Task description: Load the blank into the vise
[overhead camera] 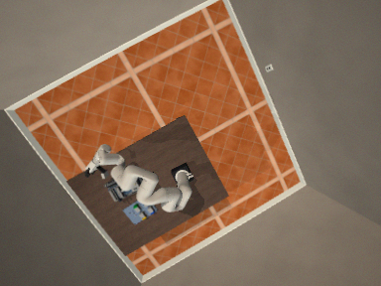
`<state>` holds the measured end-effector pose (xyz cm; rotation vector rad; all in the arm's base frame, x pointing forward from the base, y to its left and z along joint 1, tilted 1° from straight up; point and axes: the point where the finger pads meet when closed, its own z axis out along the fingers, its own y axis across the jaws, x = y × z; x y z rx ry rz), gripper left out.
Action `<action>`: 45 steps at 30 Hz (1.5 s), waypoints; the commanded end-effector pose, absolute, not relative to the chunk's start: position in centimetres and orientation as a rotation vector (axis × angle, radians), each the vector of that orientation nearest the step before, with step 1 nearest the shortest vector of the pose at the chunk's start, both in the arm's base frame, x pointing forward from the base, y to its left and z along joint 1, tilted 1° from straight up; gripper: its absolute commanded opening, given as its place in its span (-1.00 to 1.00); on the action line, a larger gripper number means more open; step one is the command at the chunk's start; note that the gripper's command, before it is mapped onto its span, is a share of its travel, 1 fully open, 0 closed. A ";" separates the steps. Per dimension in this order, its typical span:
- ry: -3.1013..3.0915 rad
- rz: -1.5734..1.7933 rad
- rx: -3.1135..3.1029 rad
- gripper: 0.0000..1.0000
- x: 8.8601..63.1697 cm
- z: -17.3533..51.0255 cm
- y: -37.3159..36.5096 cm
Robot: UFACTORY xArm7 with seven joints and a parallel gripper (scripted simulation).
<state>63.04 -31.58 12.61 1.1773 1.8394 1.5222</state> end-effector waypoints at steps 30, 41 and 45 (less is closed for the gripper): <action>1.839 1.520 1.172 1.00 63.1 12.9 -31.7; 1.996 1.306 1.332 1.00 61.8 13.7 -28.3; 1.996 1.306 1.332 1.00 61.8 13.7 -28.3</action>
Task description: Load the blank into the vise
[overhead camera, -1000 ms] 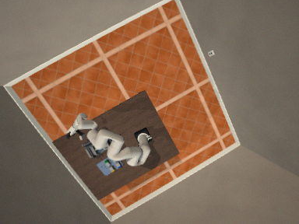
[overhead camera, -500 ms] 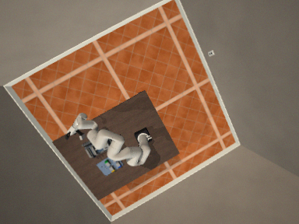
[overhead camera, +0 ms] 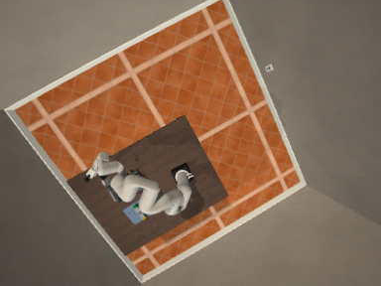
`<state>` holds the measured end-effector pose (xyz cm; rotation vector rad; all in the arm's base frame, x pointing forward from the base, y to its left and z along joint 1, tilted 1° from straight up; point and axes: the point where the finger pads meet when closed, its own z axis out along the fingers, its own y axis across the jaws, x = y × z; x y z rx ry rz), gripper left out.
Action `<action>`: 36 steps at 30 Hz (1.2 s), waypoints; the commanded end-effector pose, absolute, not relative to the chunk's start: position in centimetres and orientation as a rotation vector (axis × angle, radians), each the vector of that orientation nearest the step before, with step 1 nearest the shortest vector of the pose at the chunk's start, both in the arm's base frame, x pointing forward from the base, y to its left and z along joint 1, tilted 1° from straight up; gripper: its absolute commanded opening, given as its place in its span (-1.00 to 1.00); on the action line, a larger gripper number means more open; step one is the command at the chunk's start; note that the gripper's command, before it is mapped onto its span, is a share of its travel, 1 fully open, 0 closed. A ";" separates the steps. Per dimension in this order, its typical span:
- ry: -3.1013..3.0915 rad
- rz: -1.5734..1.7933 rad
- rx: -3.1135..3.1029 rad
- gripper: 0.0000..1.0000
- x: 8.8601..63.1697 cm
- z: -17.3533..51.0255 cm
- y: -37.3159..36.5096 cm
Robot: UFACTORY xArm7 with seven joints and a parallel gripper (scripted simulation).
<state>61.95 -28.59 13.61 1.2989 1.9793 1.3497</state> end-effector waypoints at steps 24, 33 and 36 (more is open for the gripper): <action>2.179 0.994 1.513 1.00 60.1 15.2 -23.6; 2.238 0.863 1.584 1.00 59.5 15.6 -21.9; 2.238 0.863 1.584 1.00 59.5 15.6 -21.9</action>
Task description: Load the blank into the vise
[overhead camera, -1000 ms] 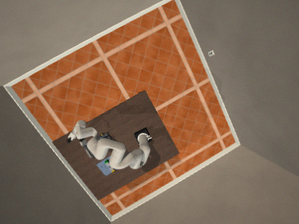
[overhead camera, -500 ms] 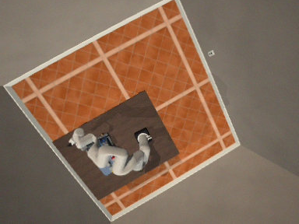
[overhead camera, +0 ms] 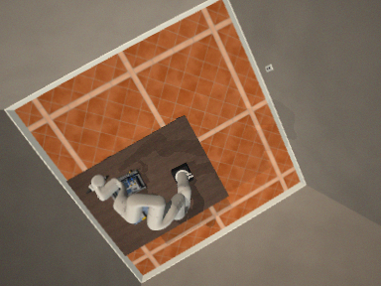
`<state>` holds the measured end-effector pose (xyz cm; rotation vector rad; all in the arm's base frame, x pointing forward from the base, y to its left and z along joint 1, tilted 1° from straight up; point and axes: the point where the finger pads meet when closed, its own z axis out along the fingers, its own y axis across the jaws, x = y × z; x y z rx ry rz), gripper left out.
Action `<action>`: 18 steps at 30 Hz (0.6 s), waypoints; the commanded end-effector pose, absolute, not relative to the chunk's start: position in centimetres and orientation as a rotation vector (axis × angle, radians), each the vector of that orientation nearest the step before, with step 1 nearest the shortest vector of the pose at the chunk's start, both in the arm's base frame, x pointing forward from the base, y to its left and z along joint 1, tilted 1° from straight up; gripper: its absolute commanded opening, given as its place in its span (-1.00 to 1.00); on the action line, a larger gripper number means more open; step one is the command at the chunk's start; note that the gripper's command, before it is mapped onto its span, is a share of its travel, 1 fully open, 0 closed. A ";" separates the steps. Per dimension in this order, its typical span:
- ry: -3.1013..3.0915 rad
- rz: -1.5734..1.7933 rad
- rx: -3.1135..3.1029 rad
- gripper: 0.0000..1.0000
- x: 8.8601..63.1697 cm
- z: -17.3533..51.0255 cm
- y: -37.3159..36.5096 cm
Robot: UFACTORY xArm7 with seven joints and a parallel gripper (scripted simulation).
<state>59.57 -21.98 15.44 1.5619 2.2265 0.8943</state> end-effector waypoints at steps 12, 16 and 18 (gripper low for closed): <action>2.328 0.620 1.694 1.00 58.3 16.5 -18.7; 2.328 0.620 1.694 1.00 58.3 16.5 -18.7; 2.322 0.630 1.680 1.00 58.4 16.6 -18.6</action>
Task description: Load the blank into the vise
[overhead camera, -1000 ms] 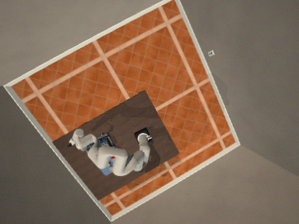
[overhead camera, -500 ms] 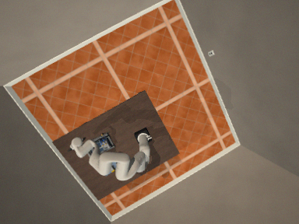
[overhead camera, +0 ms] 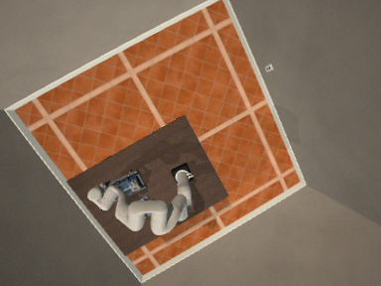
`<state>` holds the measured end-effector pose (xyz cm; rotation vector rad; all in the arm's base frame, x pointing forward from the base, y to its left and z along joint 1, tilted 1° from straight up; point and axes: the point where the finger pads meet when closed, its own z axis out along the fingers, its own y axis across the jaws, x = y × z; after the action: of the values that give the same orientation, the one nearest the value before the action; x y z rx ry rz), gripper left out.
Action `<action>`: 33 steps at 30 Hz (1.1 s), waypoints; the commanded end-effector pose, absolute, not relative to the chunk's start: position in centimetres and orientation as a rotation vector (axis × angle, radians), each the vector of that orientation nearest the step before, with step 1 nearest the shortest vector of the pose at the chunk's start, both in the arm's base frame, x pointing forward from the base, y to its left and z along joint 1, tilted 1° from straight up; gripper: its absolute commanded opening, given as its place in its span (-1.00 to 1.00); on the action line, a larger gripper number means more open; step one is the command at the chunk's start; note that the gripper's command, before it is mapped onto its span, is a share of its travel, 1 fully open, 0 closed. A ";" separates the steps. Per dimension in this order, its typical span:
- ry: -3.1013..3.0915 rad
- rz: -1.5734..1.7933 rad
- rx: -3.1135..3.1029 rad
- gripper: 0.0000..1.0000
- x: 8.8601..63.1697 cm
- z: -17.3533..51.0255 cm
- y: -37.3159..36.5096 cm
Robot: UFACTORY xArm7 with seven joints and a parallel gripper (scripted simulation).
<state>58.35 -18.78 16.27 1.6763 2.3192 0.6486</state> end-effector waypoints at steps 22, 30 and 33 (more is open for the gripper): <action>2.428 0.225 1.846 1.00 56.5 17.8 -13.8; 2.450 0.101 1.892 1.00 55.9 18.1 -12.4; 2.450 0.101 1.892 1.00 55.9 18.1 -12.4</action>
<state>55.93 -12.58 17.89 1.8780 2.4465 0.1273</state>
